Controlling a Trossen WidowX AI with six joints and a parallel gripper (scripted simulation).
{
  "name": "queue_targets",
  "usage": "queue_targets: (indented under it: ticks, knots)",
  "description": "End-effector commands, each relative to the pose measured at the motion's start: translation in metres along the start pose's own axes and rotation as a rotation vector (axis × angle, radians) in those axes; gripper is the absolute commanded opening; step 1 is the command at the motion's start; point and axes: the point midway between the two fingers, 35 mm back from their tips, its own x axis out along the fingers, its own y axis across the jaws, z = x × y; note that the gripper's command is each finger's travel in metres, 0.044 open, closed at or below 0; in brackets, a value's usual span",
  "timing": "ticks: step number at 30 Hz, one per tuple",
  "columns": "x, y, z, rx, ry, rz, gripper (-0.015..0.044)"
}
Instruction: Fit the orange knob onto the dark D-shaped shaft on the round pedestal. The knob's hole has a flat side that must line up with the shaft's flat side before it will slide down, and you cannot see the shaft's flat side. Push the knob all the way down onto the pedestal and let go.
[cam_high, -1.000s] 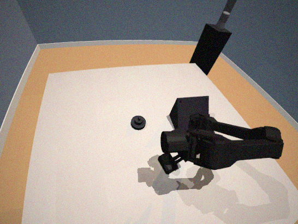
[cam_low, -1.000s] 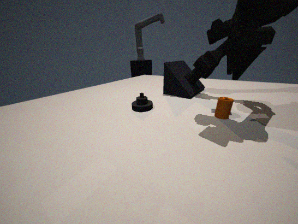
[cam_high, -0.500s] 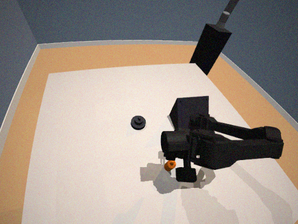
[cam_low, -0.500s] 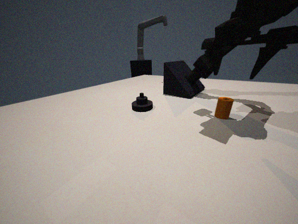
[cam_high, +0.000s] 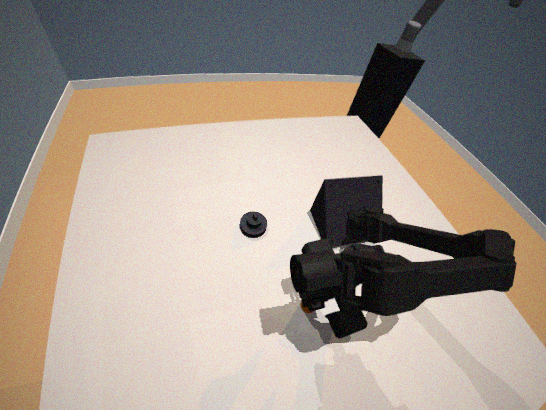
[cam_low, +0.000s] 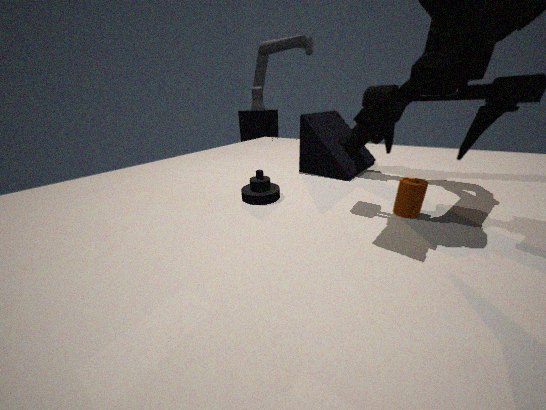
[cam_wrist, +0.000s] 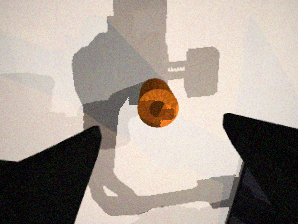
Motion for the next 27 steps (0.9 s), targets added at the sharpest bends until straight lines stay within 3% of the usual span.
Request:
queue_targets:
  ticks: [1, 27]
  knots:
    - [0.012, 0.001, -0.002, 0.005, 0.004, 0.006, 0.044]
    - [0.057, 0.0, -0.001, 0.003, 0.004, 0.004, 0.044]
